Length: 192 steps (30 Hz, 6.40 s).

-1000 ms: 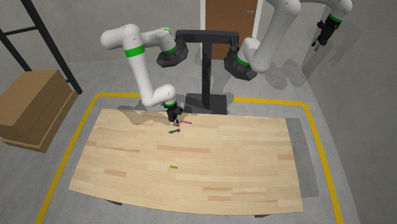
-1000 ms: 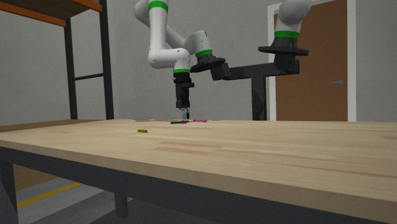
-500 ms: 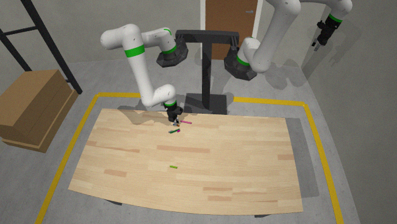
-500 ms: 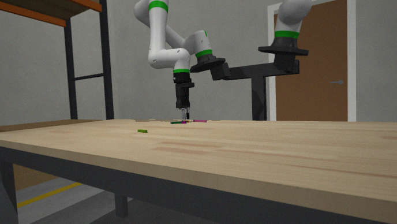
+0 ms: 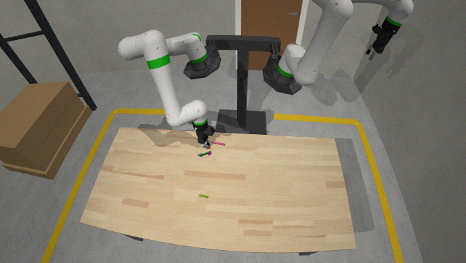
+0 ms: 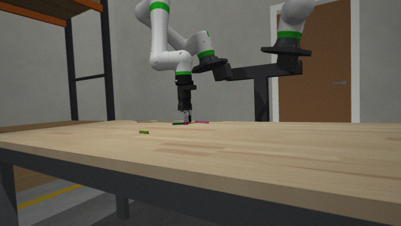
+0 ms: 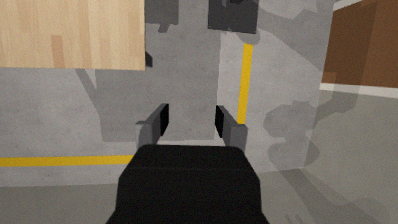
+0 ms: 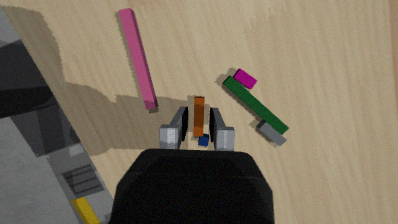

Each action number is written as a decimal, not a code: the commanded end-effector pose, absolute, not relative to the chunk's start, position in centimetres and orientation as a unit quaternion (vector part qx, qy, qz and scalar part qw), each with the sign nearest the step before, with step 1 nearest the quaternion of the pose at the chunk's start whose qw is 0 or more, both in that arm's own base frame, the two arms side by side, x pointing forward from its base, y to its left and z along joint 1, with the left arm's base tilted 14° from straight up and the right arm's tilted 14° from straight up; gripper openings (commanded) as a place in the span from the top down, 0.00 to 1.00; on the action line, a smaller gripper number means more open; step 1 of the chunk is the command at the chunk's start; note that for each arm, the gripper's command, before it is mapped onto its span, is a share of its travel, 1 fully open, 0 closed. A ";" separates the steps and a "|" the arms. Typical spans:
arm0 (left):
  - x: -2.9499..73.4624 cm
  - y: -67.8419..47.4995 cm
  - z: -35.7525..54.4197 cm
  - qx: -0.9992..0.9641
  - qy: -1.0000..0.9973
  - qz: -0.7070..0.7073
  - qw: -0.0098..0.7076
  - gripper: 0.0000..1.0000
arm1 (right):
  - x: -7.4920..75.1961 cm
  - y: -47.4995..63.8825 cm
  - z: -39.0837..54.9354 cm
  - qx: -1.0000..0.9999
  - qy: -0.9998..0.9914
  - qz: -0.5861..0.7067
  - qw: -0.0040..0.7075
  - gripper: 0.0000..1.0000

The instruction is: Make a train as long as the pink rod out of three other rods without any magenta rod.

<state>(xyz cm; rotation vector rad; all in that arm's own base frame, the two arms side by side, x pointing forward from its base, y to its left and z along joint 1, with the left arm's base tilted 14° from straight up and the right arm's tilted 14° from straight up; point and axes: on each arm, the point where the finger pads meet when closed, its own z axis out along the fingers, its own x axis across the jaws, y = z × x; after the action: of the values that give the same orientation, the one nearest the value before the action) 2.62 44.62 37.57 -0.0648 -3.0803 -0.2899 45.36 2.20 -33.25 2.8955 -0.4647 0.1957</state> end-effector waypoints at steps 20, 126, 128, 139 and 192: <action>2.6 44.6 37.7 -0.021 -0.995 -0.095 0.023 0.00 | 45.5 2.1 -33.8 0.980 -0.157 0.067 0.101 0.46; 2.6 44.6 37.7 -0.021 -0.995 -0.095 0.023 0.00 | 46.7 -4.6 -21.9 0.980 -0.157 0.066 0.100 0.76; 2.6 44.6 37.7 -0.021 -0.995 -0.095 0.023 0.00 | 46.8 -6.1 -21.5 0.980 -0.157 0.066 0.100 0.76; 2.6 44.6 37.7 -0.021 -0.995 -0.095 0.023 0.00 | 47.0 -8.1 -21.0 0.980 -0.157 0.067 0.101 0.76; 2.6 44.6 37.7 -0.021 -0.995 -0.095 0.023 0.00 | 47.9 -10.0 -29.5 0.980 -0.157 0.067 0.101 0.76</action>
<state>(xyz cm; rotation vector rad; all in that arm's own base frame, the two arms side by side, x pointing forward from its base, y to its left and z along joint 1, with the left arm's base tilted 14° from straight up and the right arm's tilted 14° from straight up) 2.62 44.62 37.57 -0.0648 -3.0803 -0.2899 47.79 -10.05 -29.58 2.8955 -0.4649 0.1956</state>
